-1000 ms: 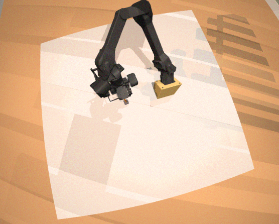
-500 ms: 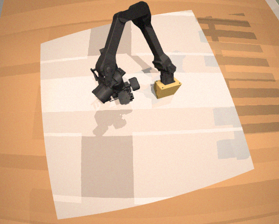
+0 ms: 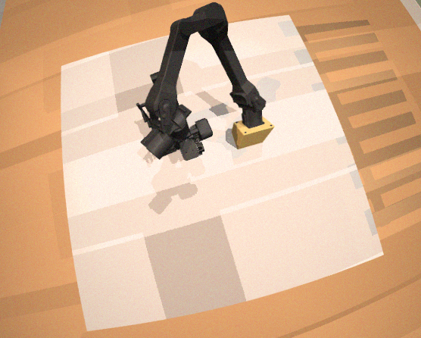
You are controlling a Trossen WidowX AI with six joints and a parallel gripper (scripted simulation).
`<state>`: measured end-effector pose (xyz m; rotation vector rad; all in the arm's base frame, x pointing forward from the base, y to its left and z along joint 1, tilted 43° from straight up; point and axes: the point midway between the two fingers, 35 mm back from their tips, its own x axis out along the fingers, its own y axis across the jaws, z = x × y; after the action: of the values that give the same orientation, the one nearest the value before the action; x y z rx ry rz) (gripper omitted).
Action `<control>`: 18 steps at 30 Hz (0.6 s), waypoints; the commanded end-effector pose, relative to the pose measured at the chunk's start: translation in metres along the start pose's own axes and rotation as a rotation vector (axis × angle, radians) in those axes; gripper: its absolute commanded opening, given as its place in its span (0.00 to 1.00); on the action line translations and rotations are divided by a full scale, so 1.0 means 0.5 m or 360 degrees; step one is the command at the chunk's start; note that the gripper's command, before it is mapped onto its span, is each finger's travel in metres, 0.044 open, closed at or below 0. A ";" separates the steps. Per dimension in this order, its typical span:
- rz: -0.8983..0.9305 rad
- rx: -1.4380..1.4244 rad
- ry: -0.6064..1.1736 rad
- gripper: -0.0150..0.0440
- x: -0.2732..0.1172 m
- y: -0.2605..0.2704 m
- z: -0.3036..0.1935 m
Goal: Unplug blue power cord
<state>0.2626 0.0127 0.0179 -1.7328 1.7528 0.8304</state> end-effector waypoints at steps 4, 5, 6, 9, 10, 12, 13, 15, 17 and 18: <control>-0.0003 -0.0005 -0.0009 1.00 -0.010 -0.003 0.046; -0.0003 -0.0005 -0.0011 1.00 -0.015 -0.003 0.070; -0.0003 -0.0005 -0.0011 1.00 -0.019 -0.002 0.090; -0.0002 -0.0004 -0.0010 1.00 -0.025 0.000 0.121; -0.0002 -0.0004 -0.0010 1.00 -0.025 0.000 0.121; -0.0002 -0.0004 -0.0010 1.00 -0.025 0.000 0.121; -0.0002 -0.0004 -0.0010 1.00 -0.025 0.000 0.121; -0.0002 -0.0004 -0.0010 1.00 -0.025 0.000 0.121; -0.0002 -0.0004 -0.0010 1.00 -0.025 0.000 0.121; -0.0002 -0.0004 -0.0010 1.00 -0.025 0.000 0.121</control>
<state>0.2611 0.0650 -0.0118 -1.7383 1.7395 0.8345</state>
